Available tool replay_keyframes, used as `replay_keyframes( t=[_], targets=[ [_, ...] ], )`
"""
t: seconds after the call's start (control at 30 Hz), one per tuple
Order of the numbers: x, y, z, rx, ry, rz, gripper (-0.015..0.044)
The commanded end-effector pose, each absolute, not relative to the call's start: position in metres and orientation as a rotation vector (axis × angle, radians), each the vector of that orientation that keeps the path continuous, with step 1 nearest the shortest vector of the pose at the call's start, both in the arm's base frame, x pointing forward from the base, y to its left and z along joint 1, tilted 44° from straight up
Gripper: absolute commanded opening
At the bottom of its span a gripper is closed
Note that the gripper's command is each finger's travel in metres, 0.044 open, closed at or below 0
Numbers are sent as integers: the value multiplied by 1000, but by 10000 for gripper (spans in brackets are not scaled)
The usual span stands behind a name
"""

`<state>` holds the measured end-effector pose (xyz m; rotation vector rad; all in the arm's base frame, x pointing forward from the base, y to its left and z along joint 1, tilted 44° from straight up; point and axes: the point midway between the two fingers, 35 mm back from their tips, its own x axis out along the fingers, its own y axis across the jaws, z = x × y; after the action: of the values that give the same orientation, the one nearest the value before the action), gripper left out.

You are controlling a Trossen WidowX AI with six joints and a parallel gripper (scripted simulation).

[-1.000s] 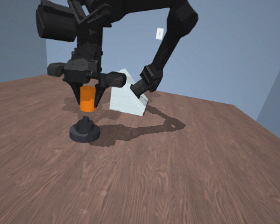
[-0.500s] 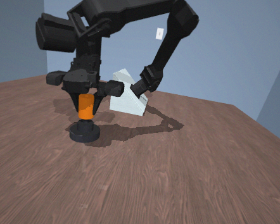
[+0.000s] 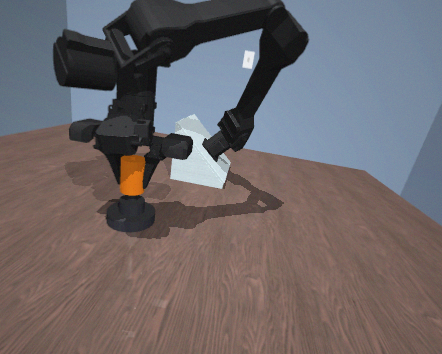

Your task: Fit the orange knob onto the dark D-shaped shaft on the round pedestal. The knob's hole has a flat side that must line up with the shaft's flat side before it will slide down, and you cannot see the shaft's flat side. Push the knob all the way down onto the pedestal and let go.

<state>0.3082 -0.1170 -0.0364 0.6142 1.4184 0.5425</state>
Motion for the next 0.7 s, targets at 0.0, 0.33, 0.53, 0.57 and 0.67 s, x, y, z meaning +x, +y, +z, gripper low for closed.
replay_keyframes(
  t=[0.0, 0.33, 0.53, 0.57, 0.67],
  targets=[
    [308, -116, -36, 618, 1415, 542, 0],
    [306, -115, -36, 618, 1415, 542, 0],
    [306, -118, -34, 618, 1415, 542, 0],
    [306, -118, -34, 618, 1415, 542, 0],
    [306, -119, -33, 610, 1411, 549, 0]
  ],
)
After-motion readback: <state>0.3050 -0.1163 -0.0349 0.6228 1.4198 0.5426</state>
